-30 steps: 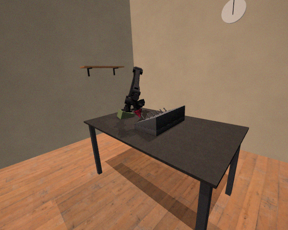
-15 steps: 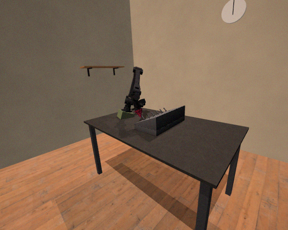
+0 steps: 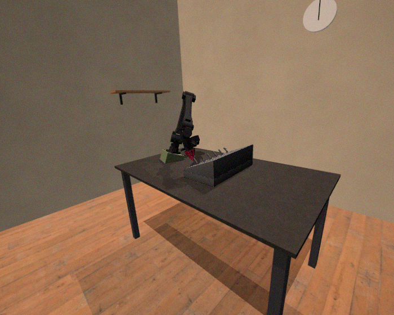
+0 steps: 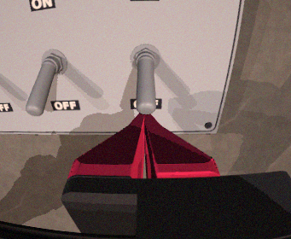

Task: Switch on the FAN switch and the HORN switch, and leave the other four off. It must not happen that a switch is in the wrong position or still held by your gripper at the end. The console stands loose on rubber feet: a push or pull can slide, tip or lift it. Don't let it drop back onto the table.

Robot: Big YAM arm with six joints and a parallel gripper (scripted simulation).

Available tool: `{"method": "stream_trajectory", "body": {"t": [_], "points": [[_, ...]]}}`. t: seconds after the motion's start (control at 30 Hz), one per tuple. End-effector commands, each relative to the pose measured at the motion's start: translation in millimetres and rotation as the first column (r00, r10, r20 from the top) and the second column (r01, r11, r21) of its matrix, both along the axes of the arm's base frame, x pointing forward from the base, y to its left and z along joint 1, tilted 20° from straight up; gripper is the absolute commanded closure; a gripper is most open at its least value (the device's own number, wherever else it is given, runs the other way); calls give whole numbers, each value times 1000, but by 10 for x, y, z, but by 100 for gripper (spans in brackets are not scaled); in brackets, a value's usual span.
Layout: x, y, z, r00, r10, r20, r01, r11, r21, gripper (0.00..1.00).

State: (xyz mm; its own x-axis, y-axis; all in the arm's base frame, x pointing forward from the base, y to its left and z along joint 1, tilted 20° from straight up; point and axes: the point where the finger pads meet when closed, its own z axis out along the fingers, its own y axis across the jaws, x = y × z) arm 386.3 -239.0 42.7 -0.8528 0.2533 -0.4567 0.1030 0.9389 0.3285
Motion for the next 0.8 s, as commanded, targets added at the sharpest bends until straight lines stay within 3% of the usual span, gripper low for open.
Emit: {"method": "stream_trajectory", "body": {"t": [0.0, 0.77], "points": [[299, -169, 234, 999, 9, 48, -7, 999, -39, 100], [387, -201, 284, 998, 12, 59, -10, 999, -49, 100]]}}
